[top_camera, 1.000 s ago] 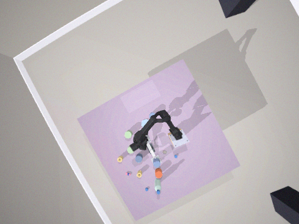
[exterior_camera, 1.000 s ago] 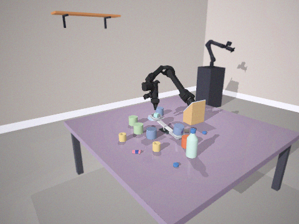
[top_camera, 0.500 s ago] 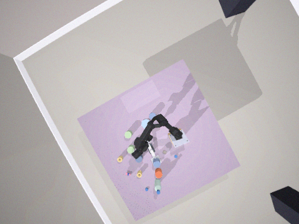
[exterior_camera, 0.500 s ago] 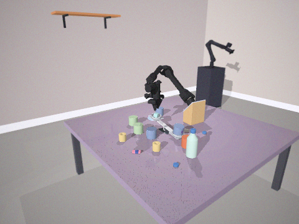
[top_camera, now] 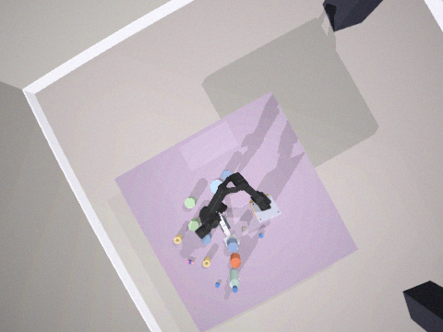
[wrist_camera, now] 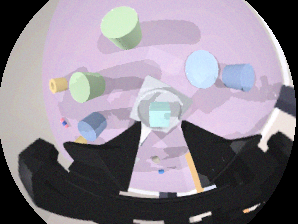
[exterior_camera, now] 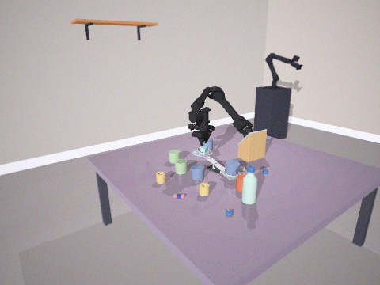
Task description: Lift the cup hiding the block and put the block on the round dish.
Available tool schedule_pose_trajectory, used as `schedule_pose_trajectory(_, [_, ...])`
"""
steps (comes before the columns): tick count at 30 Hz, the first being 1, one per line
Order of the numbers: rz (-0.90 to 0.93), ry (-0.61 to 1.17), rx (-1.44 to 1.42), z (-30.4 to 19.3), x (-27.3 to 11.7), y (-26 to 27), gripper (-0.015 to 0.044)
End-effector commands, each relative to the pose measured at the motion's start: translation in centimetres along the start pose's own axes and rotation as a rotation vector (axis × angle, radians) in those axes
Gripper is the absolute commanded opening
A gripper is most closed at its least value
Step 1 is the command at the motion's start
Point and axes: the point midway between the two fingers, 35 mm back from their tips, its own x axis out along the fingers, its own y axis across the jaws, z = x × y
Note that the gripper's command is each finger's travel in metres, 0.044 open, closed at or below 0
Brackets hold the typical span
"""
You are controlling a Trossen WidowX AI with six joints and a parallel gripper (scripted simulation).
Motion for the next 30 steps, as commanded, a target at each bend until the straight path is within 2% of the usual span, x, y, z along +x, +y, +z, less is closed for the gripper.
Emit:
schedule_pose_trajectory(1, [0.000,-0.004,-0.006,0.0,0.6,0.0,0.0260])
schedule_pose_trajectory(22, [0.000,-0.006,-0.005,0.0,3.7,0.0,0.0260])
schedule_pose_trajectory(26, [0.000,-0.006,-0.005,0.0,3.7,0.0,0.0155])
schedule_pose_trajectory(30, [0.000,-0.006,-0.005,0.0,3.7,0.0,0.0128])
